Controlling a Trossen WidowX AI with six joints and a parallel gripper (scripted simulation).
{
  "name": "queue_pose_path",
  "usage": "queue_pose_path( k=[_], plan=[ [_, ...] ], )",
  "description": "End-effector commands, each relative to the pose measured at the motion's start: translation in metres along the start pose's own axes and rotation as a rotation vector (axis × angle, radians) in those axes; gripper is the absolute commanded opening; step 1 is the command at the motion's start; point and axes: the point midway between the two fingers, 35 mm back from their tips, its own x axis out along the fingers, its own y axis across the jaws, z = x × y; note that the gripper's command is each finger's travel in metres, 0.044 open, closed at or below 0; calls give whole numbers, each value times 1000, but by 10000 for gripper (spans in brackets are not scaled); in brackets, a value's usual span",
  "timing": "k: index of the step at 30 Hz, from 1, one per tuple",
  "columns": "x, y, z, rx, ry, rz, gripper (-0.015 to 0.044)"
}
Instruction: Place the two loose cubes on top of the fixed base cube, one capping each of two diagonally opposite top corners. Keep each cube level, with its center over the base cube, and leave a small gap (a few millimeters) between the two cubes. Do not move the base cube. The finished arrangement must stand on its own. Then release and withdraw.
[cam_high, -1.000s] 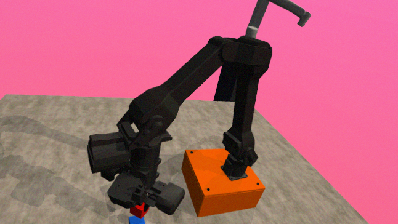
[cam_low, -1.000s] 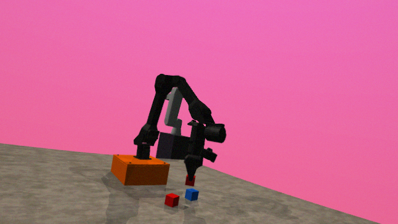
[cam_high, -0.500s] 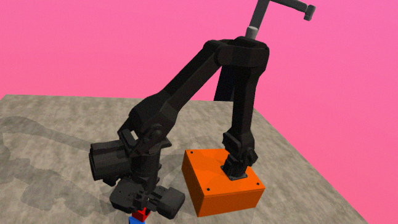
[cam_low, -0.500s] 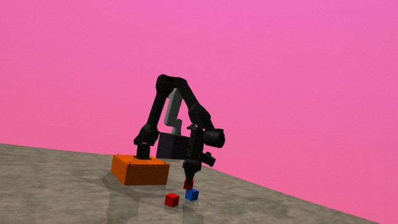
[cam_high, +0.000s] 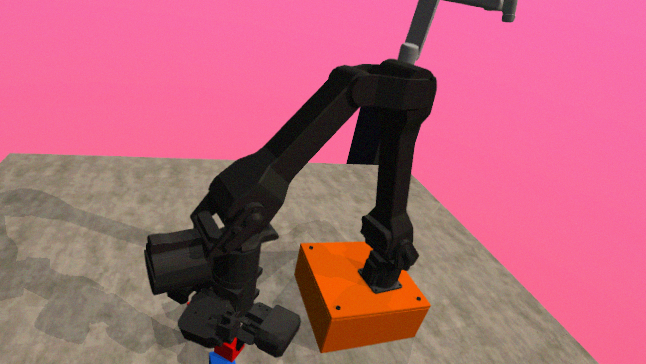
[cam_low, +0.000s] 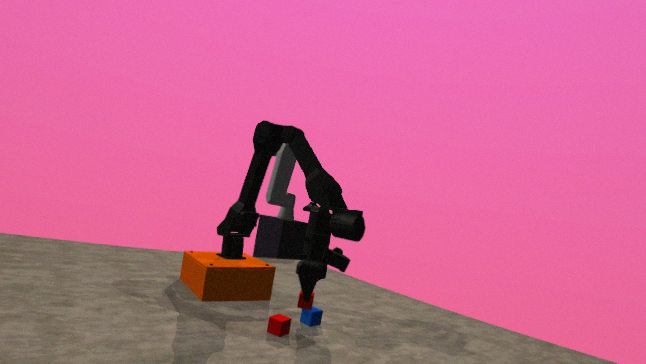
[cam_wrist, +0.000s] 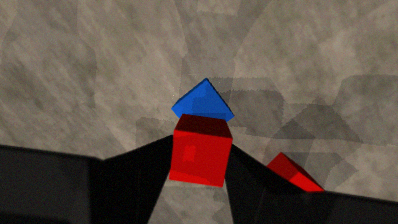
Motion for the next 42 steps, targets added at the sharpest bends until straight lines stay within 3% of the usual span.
queue_pose_path(
  k=[1, 3, 7, 33, 34, 36, 42],
  plan=[
    [1, 1, 0, 5, -2, 4, 105],
    [1, 1, 0, 5, -2, 4, 105],
    [1, 1, 0, 5, -2, 4, 205],
    [-30, 0, 0, 0, 0, 0, 205],
    [-28, 0, -1, 8, 4, 3, 231],
    [-29, -4, -2, 93, 3, 2, 265],
    [-37, -23, -7, 484, 3, 1, 265]
  ],
)
